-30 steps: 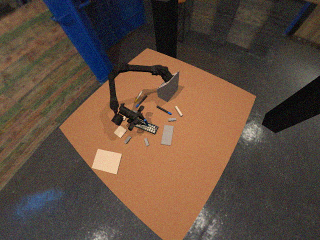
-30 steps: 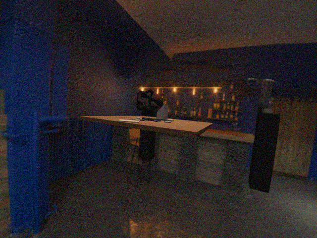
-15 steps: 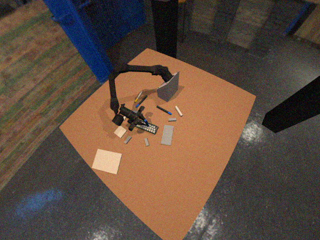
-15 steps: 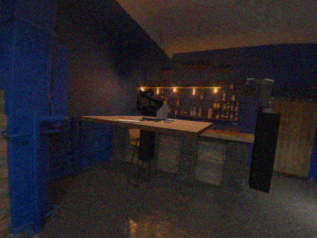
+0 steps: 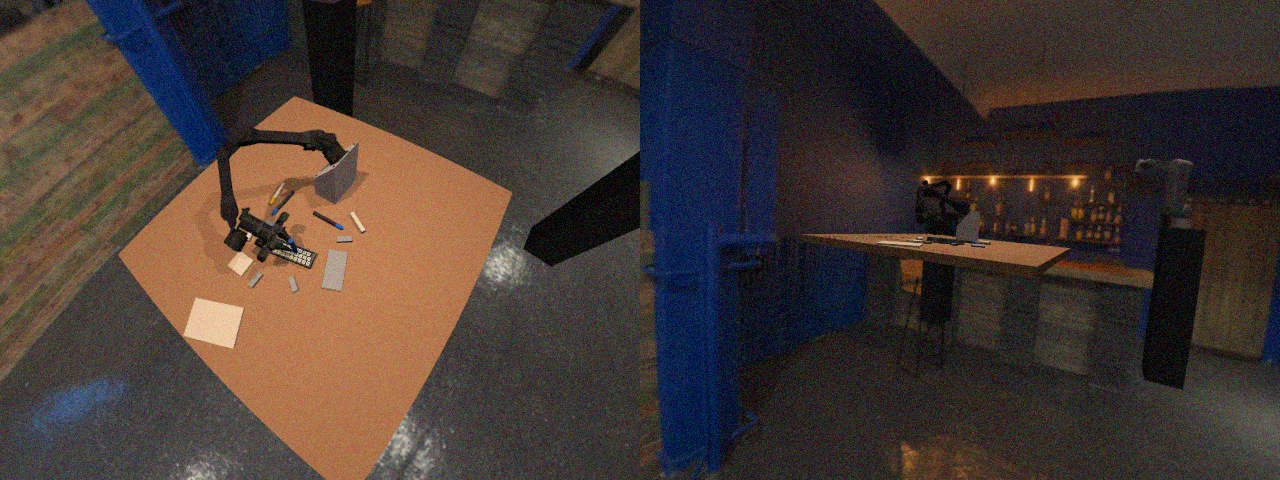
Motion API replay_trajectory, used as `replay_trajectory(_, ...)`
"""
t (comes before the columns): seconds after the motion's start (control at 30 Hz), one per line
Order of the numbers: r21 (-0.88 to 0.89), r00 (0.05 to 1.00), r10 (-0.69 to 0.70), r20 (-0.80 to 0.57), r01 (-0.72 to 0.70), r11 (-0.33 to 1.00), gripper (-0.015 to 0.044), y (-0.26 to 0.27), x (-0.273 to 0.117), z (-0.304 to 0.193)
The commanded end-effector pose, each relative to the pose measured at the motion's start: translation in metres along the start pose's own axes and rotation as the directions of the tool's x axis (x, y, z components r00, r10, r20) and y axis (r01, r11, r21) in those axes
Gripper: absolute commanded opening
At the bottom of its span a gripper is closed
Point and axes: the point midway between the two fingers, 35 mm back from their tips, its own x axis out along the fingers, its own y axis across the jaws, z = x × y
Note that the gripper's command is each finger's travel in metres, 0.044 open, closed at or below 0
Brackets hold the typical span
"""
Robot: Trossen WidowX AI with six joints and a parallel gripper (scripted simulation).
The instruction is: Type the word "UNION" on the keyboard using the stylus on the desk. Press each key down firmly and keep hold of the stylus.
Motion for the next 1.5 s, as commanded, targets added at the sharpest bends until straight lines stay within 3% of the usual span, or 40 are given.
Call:
replay_trajectory(0.0,0.000,1.000,0.001,0.005,-0.001,1.000,0.0081,0.001,-0.006,-0.008)
replay_trajectory(0.3,-0.012,1.000,0.011,0.013,-0.011,1.000,0.0084,0.004,-0.019,-0.028)
replay_trajectory(0.63,-0.012,1.000,0.011,0.013,-0.010,1.000,0.0000,0.004,-0.021,-0.027)
replay_trajectory(1.2,0.000,1.000,0.003,0.008,-0.003,1.000,0.0000,0.000,-0.092,0.009)
replay_trajectory(1.47,0.001,1.000,0.002,0.008,-0.002,1.000,0.0000,0.000,-0.089,0.019)
